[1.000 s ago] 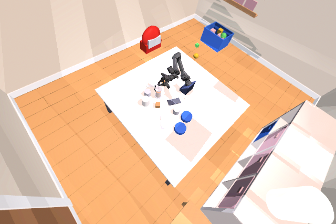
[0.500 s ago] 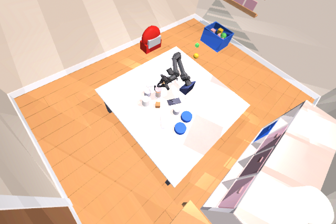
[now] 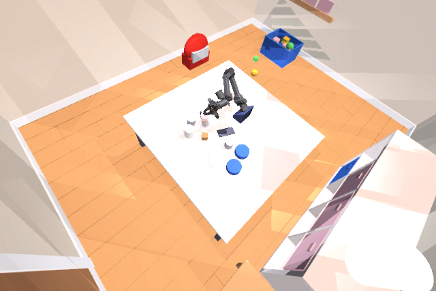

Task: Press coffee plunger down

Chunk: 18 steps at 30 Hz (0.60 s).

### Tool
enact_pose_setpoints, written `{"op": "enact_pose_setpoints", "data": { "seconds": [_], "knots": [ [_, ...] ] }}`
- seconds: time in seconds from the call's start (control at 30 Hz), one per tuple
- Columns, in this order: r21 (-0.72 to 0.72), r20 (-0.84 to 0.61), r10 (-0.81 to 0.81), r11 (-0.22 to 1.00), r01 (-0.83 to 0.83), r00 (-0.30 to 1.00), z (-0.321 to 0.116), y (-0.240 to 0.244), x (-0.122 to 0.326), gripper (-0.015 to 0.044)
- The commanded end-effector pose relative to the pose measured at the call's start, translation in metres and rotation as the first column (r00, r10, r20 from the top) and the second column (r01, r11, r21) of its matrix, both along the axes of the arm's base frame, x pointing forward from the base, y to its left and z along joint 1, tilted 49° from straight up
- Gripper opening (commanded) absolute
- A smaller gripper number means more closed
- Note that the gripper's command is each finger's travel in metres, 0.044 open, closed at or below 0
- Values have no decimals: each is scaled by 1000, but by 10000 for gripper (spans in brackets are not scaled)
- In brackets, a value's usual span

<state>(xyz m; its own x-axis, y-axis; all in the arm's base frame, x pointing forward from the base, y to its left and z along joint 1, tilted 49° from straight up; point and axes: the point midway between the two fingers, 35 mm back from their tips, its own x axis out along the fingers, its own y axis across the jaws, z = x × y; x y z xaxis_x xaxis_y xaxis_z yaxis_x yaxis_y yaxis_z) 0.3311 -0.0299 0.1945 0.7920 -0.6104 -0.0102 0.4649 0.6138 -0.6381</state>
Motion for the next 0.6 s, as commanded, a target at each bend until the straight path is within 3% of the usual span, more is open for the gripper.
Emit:
{"op": "enact_pose_setpoints", "data": {
  "seconds": [0.0, 0.57],
  "knots": [
    [-13, -27, -26, 1000, 26, 999, -7, -7, 0, 125],
    [-13, -27, -26, 1000, 26, 999, -7, -6, 3, 125]
  ]
}}
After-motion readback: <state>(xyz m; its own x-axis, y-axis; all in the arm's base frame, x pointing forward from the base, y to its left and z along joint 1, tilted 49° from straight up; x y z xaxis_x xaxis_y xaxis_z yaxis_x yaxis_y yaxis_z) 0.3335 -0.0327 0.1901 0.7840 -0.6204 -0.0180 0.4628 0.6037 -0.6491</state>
